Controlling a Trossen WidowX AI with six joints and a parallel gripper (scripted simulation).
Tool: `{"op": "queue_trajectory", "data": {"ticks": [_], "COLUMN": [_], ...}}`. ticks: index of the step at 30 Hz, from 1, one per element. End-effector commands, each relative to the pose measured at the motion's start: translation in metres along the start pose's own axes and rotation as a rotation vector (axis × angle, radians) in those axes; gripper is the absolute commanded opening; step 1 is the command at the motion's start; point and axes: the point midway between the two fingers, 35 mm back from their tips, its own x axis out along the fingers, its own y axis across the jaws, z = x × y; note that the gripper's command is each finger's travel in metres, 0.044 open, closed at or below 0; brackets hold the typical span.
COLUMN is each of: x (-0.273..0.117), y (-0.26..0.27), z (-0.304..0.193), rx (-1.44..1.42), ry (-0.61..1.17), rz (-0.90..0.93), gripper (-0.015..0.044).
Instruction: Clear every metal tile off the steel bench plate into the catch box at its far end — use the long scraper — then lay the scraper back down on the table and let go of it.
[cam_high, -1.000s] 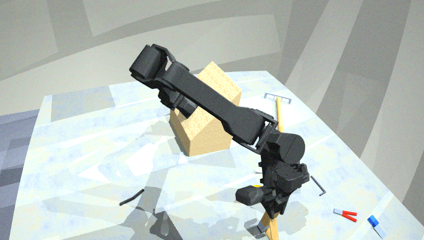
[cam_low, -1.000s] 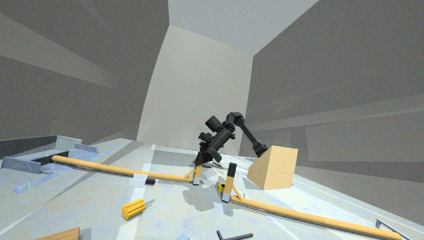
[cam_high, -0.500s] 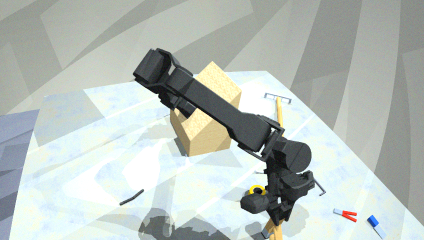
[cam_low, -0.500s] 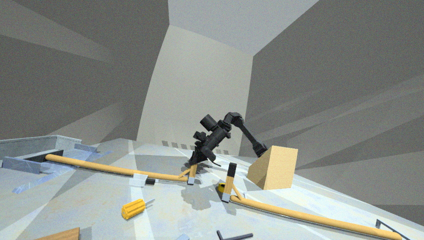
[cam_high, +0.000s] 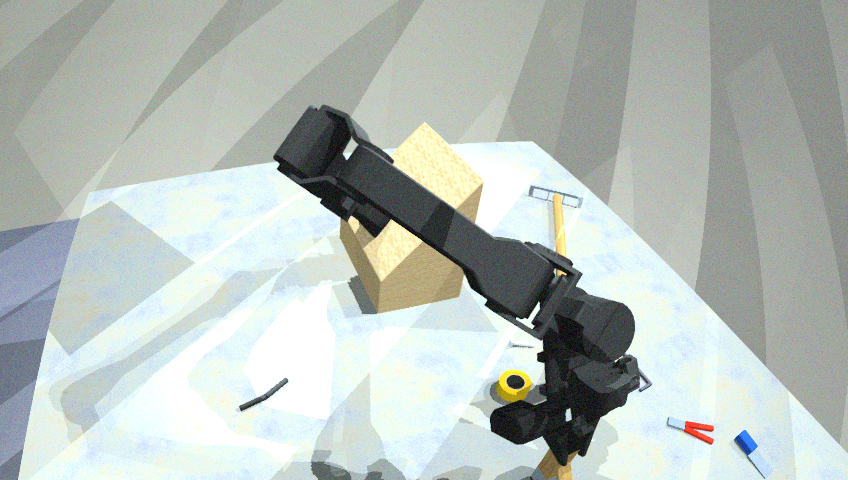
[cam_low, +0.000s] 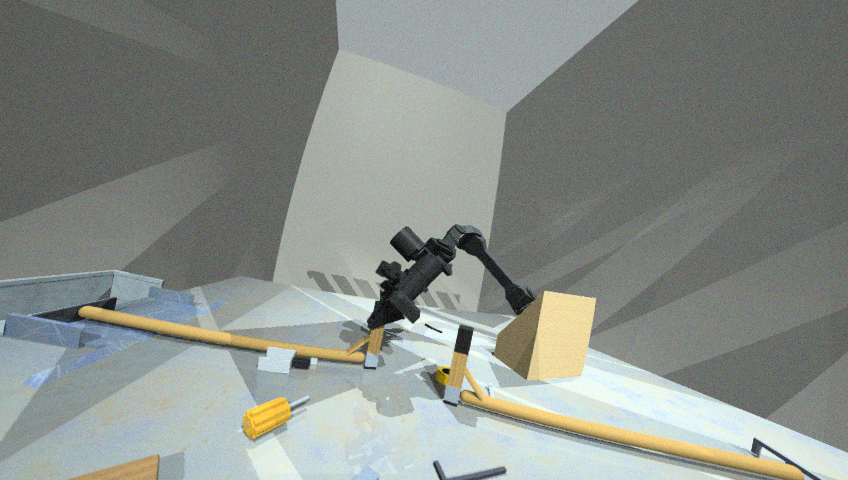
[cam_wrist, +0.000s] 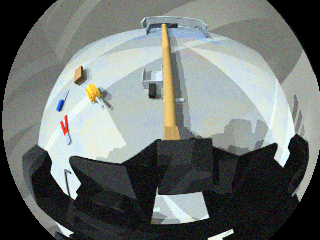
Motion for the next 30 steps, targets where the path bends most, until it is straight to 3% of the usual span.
{"op": "queue_trajectory", "data": {"ticks": [1, 30], "x": [0.003, 0.014], "y": [-0.001, -0.002], "z": [0.010, 0.019], "rx": [0.003, 0.000], "ry": [-0.012, -0.008], "rz": [0.005, 0.001], "gripper": [0.0000, 0.0000]}}
